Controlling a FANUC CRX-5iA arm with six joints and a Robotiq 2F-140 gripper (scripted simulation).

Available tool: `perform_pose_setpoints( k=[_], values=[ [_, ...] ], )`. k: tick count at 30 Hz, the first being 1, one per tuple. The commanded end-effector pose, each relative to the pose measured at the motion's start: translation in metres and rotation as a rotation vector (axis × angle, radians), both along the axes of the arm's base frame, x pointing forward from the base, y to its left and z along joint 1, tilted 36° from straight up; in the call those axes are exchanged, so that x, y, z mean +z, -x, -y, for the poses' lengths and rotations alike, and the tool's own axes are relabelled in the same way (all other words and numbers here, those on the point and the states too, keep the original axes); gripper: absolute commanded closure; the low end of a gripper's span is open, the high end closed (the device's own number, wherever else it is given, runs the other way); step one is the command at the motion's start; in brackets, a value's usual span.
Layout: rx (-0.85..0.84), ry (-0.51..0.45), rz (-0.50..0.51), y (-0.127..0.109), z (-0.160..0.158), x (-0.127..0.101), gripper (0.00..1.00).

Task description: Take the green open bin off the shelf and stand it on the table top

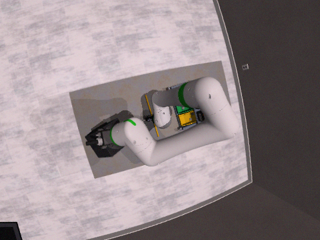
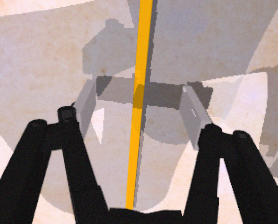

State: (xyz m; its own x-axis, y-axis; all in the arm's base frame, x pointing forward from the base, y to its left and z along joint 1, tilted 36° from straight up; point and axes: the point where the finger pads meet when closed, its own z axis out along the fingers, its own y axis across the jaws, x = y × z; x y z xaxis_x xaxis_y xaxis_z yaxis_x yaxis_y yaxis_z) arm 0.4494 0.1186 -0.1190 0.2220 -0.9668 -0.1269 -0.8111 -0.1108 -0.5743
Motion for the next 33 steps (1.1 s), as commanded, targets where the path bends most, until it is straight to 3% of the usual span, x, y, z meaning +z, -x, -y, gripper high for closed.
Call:
perform_pose_setpoints(
  k=[1,11,16,28,33],
  values=[
    [0.0,0.0,0.0,0.0,0.0,0.0,0.43],
    [0.0,0.0,0.0,0.0,0.0,0.0,0.43],
    [0.0,0.0,0.0,0.027,0.012,0.04,0.43],
    [0.0,0.0,0.0,0.027,0.012,0.04,0.43],
    [0.0,0.0,0.0,0.057,0.024,0.084,0.43]
  ],
)
